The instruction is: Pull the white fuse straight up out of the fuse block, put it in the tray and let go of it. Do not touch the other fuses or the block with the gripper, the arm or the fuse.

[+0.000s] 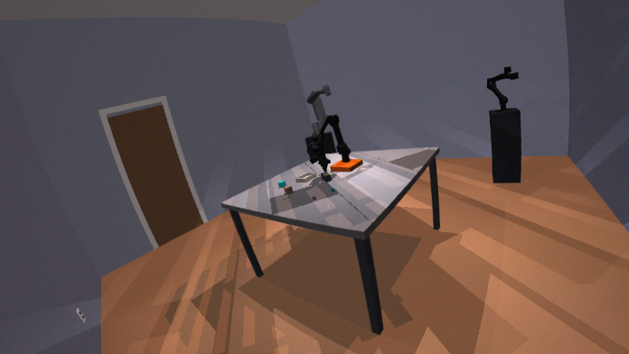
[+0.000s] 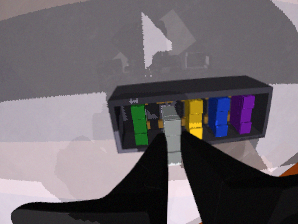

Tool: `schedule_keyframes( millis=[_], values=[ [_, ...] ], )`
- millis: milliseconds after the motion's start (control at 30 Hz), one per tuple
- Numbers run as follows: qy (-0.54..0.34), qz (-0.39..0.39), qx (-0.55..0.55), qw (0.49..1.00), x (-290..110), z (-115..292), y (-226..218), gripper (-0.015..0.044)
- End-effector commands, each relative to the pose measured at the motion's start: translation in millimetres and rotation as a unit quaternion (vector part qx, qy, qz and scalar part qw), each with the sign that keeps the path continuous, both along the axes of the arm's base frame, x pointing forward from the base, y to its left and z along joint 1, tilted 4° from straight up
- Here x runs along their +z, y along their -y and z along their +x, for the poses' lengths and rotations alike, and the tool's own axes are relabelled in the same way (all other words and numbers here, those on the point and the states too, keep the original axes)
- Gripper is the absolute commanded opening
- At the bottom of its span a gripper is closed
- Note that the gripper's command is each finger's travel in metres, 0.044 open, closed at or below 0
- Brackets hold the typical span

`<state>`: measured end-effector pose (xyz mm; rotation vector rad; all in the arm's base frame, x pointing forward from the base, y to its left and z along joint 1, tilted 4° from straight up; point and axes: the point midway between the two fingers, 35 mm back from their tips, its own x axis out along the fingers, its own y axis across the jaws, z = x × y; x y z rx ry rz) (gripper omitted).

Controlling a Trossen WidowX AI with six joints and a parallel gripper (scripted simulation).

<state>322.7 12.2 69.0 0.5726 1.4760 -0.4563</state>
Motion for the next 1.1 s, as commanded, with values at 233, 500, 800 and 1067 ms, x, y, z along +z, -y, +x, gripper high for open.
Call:
schedule_keyframes(
  millis=[233,500,800,1067],
  values=[
    [0.000,0.001,0.002,1.000,5.7,-0.7,0.2,0.0000],
    [0.000,0.001,0.002,1.000,9.7,-1.1,0.4,0.0000],
    [0.000,0.001,0.002,1.000,18.5,-1.5,0.9,0.0000],
    [0.000,0.001,0.002,1.000,31.7,-2.3,1.7,0.0000]
  ],
)
